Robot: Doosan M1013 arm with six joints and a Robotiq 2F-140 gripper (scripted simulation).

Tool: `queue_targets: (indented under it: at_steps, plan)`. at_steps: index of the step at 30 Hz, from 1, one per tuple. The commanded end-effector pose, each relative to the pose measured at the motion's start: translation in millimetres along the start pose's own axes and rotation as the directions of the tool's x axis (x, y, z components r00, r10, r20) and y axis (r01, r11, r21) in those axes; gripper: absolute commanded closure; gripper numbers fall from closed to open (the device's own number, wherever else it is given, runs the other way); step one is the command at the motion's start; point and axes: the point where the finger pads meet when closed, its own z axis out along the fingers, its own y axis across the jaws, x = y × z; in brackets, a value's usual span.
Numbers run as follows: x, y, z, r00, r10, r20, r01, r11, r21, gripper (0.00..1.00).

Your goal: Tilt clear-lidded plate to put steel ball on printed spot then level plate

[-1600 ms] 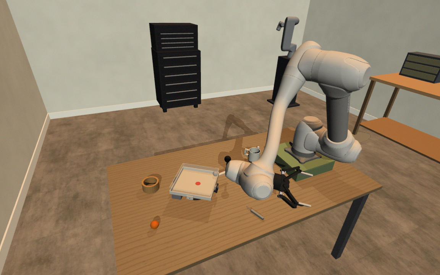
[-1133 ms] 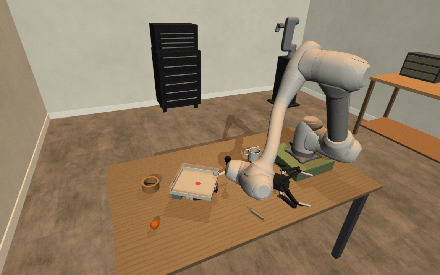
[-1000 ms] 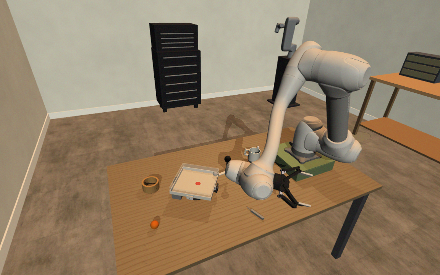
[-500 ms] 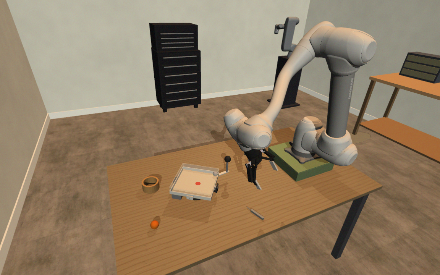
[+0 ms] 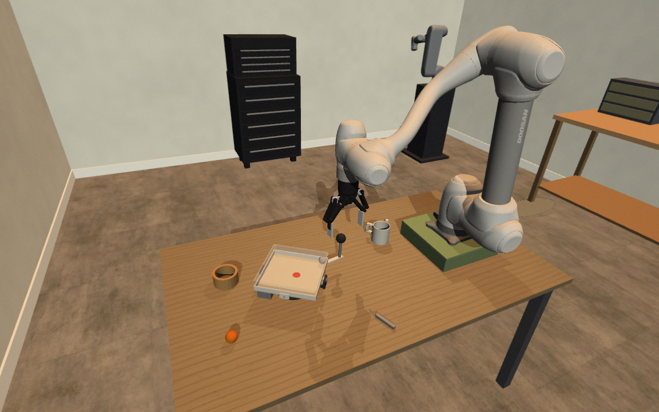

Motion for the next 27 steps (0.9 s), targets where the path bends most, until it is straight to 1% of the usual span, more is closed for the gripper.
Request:
queue_targets:
  at_steps: [1, 4, 5, 27]
  plan:
    - [18.0, -6.1, -3.5, 1.0, -0.001, 0.0, 0.001, 1.0, 0.008, 0.0]
    - [18.0, -6.1, -3.5, 1.0, -0.001, 0.0, 0.001, 1.0, 0.008, 0.0]
    - [18.0, -6.1, -3.5, 1.0, -0.001, 0.0, 0.001, 1.0, 0.008, 0.64]
    - [18.0, -6.1, -3.5, 1.0, -0.001, 0.0, 0.001, 1.0, 0.008, 0.64]
